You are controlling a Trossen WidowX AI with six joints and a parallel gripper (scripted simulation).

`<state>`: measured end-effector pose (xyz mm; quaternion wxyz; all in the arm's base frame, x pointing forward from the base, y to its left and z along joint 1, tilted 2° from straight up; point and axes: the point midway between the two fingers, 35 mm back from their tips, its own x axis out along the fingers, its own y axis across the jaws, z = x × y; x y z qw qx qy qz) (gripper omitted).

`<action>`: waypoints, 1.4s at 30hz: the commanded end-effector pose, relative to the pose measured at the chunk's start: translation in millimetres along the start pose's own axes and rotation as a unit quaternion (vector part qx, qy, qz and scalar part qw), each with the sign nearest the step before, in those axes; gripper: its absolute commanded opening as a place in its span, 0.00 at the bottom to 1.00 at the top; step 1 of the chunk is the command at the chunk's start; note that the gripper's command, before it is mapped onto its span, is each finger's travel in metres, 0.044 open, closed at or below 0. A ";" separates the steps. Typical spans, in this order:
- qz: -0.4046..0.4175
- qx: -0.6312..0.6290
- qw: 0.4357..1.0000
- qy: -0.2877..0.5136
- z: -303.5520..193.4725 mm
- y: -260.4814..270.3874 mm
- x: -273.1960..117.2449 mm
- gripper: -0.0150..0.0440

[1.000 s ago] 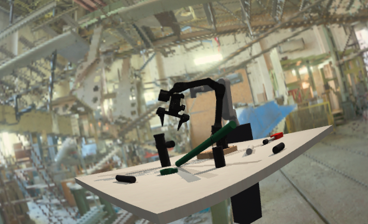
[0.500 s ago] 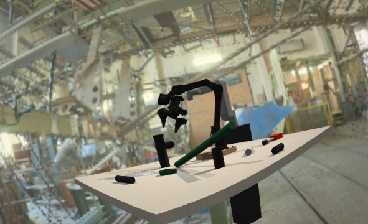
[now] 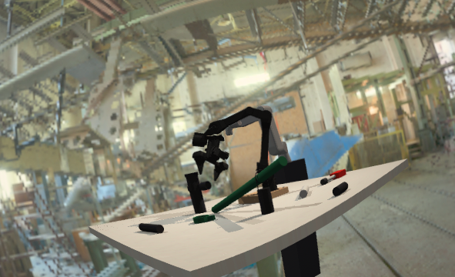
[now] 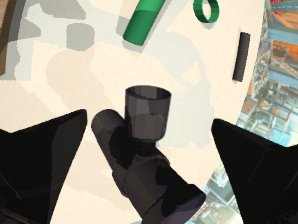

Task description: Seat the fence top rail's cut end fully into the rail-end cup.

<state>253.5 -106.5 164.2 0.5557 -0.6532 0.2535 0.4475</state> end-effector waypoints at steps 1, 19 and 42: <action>-0.003 -0.005 1.000 0.001 0.4 3.0 6.1 1.00; -0.003 -0.005 1.000 0.001 -1.9 1.8 32.5 1.00; -0.005 -0.005 1.000 0.001 -0.3 2.0 70.1 1.00</action>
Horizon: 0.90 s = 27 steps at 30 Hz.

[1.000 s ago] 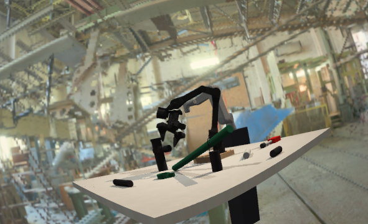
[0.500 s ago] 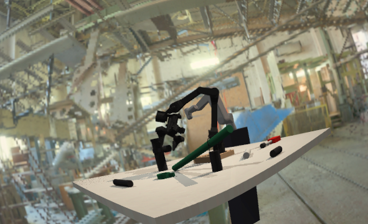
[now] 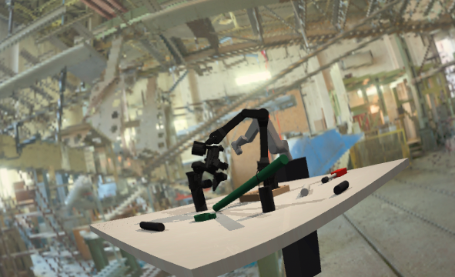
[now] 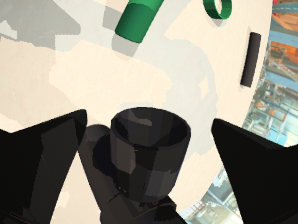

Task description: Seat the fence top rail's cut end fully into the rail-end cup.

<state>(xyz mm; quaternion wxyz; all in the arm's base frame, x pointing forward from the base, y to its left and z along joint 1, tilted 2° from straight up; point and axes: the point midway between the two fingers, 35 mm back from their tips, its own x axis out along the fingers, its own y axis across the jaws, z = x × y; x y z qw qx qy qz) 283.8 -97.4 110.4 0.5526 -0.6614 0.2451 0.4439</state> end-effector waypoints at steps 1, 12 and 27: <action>0.004 0.005 1.000 -0.001 1.5 2.7 9.3 1.00; 0.003 0.005 1.000 -0.001 2.0 3.0 13.2 0.78; 0.003 0.015 1.000 0.005 2.0 1.0 14.3 0.25</action>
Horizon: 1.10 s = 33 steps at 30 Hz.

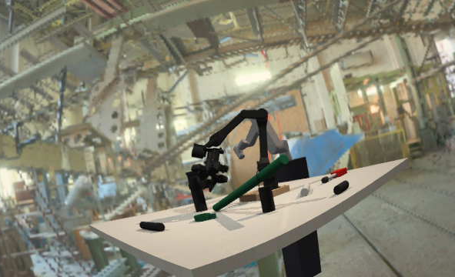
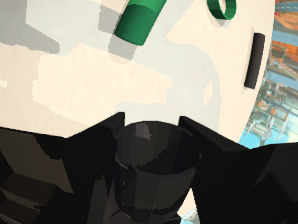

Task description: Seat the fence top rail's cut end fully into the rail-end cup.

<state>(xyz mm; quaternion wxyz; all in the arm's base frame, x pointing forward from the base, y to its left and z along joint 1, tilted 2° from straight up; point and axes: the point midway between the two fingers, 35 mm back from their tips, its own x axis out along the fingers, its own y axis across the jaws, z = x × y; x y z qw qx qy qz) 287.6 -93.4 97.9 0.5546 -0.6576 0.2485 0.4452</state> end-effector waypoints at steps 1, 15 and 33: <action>0.000 0.012 1.000 0.007 -0.6 -1.5 1.1 0.25; 0.000 0.055 0.998 0.032 -1.2 -9.6 5.6 0.25; -0.001 0.110 0.992 0.063 -3.3 -19.7 11.3 0.25</action>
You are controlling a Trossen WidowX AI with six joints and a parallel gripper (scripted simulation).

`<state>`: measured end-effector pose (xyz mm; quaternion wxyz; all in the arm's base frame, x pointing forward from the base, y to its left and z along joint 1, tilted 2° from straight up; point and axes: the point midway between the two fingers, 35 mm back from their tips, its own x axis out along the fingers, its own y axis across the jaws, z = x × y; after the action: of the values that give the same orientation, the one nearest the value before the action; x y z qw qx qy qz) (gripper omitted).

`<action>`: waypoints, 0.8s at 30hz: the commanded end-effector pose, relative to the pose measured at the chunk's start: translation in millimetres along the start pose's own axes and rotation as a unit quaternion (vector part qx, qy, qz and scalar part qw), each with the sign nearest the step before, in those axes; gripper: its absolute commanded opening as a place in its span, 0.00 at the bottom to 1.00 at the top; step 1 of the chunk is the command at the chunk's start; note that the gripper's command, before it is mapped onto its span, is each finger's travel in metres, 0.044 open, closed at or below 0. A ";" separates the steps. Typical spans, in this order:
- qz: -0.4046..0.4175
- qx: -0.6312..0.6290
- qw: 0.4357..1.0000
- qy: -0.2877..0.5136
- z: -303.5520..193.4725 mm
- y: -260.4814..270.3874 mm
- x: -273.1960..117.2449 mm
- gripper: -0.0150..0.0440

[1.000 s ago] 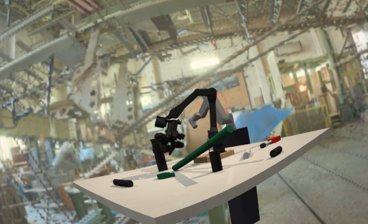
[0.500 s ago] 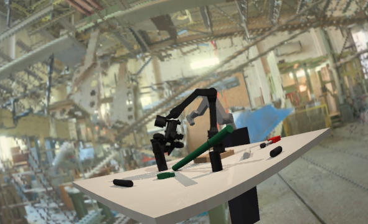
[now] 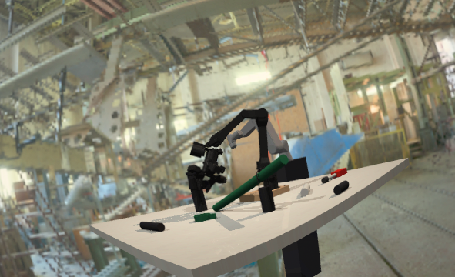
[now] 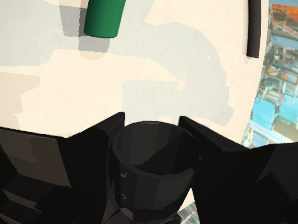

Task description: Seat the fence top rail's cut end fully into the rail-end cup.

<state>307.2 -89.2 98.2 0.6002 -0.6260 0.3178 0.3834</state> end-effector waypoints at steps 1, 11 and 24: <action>0.000 0.018 1.000 0.010 -0.6 -2.9 1.7 0.25; 0.000 0.021 1.000 0.012 -0.6 -3.4 2.1 0.25; 0.000 0.011 1.000 0.006 0.0 -2.1 1.0 0.25</action>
<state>309.5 -89.0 98.4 0.6051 -0.6214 0.3252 0.3767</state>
